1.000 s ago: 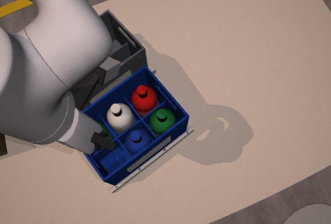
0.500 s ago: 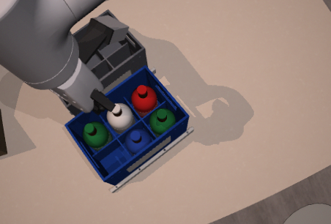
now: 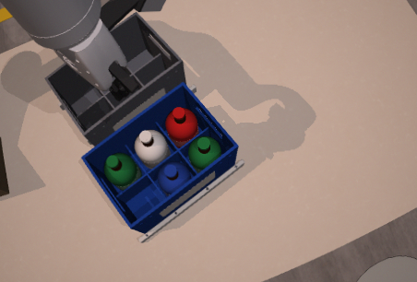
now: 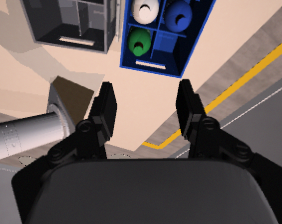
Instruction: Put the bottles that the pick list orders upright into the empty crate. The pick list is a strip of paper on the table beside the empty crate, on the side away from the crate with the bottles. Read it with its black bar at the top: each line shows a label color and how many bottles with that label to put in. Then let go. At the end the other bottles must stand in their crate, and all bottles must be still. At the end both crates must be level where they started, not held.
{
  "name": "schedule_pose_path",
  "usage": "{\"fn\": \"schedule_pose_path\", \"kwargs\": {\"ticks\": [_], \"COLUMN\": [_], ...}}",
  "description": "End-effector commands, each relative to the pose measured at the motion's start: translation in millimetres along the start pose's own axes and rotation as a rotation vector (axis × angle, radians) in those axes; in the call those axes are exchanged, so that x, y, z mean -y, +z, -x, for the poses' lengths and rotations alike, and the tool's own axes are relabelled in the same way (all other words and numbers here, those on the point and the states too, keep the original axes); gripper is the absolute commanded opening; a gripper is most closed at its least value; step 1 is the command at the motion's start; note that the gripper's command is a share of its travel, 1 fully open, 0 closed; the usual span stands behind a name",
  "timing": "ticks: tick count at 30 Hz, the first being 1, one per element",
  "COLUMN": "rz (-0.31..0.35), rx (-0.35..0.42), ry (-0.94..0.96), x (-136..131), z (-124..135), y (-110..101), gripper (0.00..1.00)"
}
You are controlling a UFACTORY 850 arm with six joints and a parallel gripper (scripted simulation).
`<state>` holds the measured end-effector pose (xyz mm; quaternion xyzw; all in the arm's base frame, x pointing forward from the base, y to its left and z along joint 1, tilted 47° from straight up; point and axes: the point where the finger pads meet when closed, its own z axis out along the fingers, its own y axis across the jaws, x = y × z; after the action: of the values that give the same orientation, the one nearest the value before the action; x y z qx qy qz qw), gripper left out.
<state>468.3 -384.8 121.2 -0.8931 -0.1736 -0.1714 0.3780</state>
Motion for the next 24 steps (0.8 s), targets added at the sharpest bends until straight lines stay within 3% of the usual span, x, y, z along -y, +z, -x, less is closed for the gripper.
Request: {"fn": "schedule_pose_path", "kwargs": {"ticks": [1,24], "rz": [0.004,0.014], "rx": [0.003,0.018], "ry": [0.032,0.215], "x": [8,85], "z": [-8,-68], "y": [-2,-2], "gripper": [0.65,0.65]}}
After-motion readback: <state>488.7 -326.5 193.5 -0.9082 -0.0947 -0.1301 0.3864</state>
